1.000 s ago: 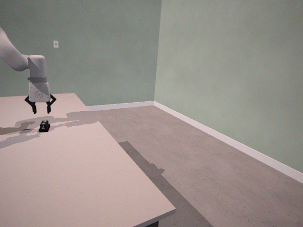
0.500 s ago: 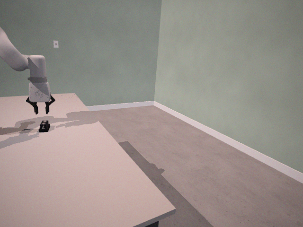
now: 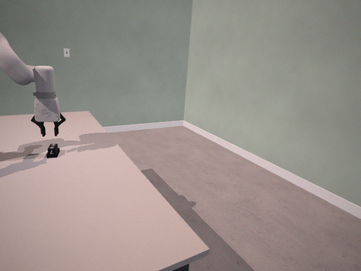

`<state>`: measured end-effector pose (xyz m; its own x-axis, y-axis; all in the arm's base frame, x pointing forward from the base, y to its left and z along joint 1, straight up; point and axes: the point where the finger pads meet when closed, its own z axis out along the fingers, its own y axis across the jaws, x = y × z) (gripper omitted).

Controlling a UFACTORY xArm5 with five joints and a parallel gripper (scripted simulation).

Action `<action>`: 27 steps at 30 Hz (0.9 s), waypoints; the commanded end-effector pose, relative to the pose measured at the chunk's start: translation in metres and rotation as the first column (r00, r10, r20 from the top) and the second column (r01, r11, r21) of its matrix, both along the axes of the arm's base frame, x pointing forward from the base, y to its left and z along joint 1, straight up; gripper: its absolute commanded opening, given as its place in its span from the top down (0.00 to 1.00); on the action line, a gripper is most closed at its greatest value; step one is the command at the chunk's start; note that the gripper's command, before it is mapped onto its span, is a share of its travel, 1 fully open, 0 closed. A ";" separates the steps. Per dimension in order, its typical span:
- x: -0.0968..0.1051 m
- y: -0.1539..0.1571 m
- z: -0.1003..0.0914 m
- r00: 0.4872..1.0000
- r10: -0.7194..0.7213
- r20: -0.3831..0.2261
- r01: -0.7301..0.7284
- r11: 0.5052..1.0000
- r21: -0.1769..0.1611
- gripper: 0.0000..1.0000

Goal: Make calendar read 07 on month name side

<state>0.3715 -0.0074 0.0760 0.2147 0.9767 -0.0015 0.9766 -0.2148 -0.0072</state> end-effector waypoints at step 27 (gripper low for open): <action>0.001 0.000 -0.014 1.000 0.000 0.003 0.000 1.000 0.000 0.51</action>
